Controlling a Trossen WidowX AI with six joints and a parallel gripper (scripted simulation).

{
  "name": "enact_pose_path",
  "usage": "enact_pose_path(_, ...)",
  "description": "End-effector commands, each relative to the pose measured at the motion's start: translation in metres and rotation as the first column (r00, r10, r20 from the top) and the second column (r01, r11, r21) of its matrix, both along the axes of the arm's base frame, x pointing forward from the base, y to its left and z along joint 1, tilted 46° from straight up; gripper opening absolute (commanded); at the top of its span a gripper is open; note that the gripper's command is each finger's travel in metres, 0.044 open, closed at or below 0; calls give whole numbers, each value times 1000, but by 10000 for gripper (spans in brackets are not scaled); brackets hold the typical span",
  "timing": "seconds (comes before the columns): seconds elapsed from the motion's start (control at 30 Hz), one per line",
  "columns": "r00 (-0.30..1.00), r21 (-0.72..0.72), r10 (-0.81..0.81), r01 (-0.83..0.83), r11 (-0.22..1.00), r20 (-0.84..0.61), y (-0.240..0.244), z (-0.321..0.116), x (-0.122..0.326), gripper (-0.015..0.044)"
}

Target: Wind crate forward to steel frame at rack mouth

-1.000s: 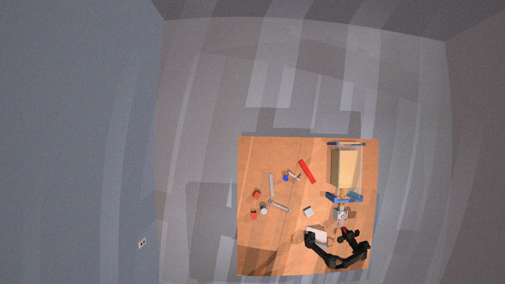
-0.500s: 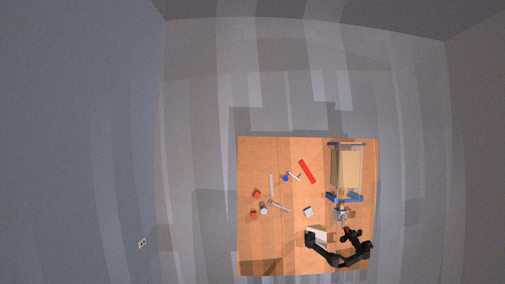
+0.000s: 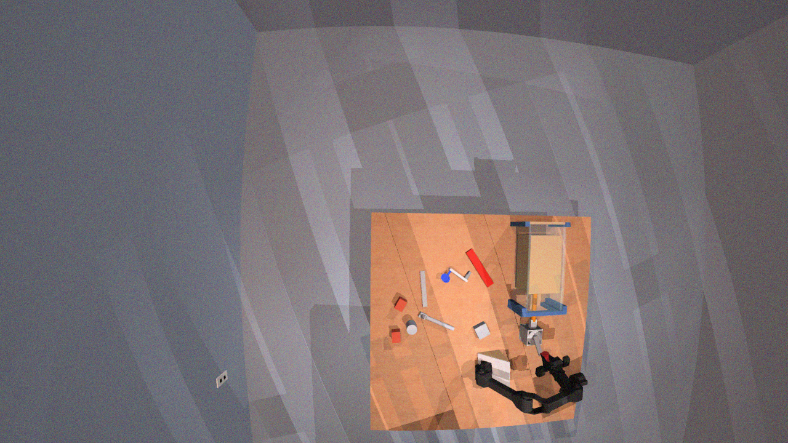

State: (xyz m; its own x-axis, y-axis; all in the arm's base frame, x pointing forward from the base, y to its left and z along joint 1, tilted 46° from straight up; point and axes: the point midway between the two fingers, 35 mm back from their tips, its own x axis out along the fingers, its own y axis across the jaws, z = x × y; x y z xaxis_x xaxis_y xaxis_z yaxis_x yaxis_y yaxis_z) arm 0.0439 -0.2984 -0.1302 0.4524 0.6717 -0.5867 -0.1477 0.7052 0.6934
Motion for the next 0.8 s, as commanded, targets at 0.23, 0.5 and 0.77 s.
enact_pose_path(0.23,1000,-23,-5,5,1000,3,-13,-16,7,0)
enact_pose_path(0.5,1000,-24,-5,5,1000,3,-19,-21,12,0)
enact_pose_path(0.77,1000,-24,-5,5,1000,4,-25,-26,18,0)
